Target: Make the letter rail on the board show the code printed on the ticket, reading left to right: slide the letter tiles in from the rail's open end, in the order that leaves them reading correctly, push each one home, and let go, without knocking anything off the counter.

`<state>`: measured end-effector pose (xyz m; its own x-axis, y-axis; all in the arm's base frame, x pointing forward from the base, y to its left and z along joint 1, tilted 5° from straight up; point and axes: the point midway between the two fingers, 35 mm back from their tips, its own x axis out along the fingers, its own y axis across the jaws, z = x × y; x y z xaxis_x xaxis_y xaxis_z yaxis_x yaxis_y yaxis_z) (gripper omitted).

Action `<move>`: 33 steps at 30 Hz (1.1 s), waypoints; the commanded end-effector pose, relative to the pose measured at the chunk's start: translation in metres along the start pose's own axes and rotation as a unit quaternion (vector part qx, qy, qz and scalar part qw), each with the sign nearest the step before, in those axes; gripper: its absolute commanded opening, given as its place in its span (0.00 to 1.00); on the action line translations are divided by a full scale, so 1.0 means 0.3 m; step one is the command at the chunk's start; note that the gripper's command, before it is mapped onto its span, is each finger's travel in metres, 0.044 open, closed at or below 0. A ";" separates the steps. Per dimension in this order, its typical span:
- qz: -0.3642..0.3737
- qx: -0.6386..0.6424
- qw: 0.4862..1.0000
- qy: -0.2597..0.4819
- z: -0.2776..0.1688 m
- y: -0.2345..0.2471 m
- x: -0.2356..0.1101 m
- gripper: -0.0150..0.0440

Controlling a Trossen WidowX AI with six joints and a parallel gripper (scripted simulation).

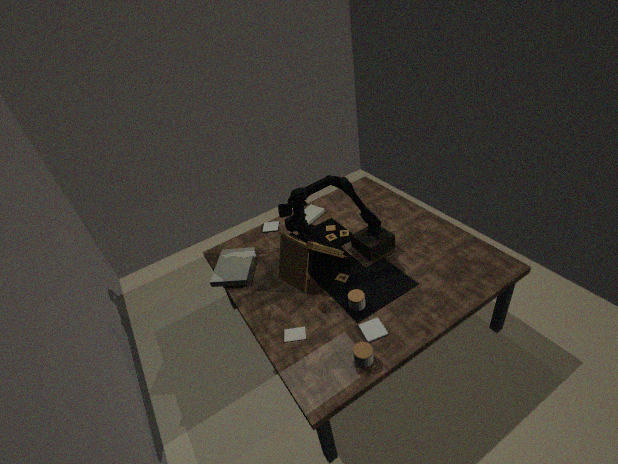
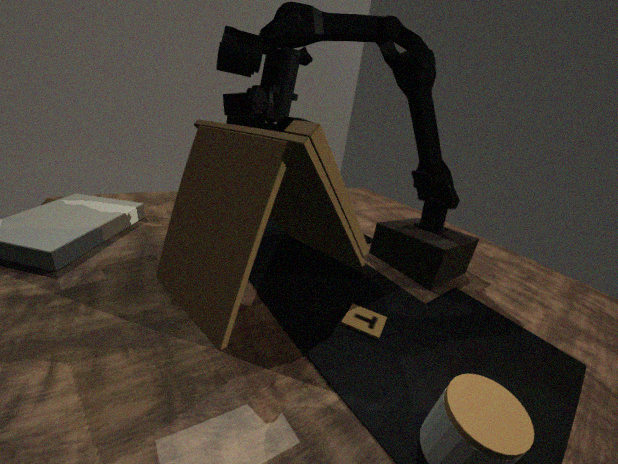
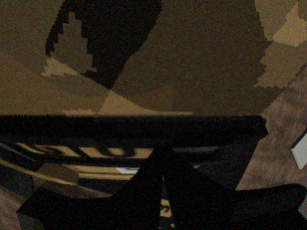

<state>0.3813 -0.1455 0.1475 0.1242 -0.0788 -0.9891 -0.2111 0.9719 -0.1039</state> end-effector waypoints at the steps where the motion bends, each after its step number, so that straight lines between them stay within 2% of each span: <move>1: -0.001 0.001 1.000 0.002 -0.004 0.008 0.002 0.25; 33: 0.000 0.001 1.000 0.002 -0.004 0.043 0.010 0.25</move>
<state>0.3785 -0.1369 0.1449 0.1262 -0.0841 -0.9884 -0.2066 0.9723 -0.1091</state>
